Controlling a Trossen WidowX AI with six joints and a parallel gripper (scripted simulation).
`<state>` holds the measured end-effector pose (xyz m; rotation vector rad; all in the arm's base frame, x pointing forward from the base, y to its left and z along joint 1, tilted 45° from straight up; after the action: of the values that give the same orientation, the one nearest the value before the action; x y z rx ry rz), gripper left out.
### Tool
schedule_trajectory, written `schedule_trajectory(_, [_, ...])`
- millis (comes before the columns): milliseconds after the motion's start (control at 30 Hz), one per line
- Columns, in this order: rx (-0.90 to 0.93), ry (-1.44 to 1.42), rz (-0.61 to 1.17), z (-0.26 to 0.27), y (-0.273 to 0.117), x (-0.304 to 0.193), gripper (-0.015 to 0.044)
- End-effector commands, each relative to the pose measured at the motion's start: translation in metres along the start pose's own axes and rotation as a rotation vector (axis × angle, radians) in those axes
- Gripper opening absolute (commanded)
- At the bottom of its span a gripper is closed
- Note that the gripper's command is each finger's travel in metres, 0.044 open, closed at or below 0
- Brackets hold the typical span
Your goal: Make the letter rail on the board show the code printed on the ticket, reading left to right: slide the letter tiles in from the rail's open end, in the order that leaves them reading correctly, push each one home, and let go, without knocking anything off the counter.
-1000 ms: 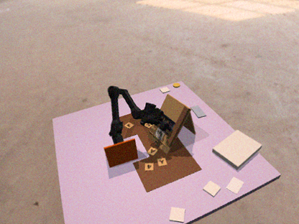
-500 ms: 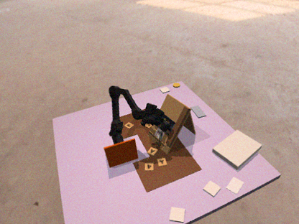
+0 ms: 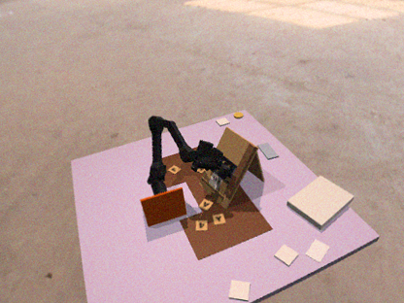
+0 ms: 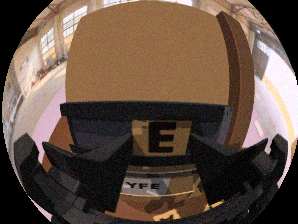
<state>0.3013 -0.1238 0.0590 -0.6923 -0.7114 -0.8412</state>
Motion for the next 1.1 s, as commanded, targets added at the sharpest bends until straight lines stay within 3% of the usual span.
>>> schedule_trajectory(0, [0.004,0.0,0.002,-0.002,0.0,-0.001,0.0])
schedule_trajectory(1067, [0.003,-0.001,0.002,-0.019,0.0,-0.004,0.0])
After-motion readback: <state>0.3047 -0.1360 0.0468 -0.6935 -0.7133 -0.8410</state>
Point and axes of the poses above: the point midway between the two fingers, 35 mm back from their tips, its own y axis out along the fingers, its own z axis across the jaws, x = y × z, the point moved 3 cm from there along -y, back along the fingers, and after that the axes turned 8 degrees about -y, right-handed, at the moved point
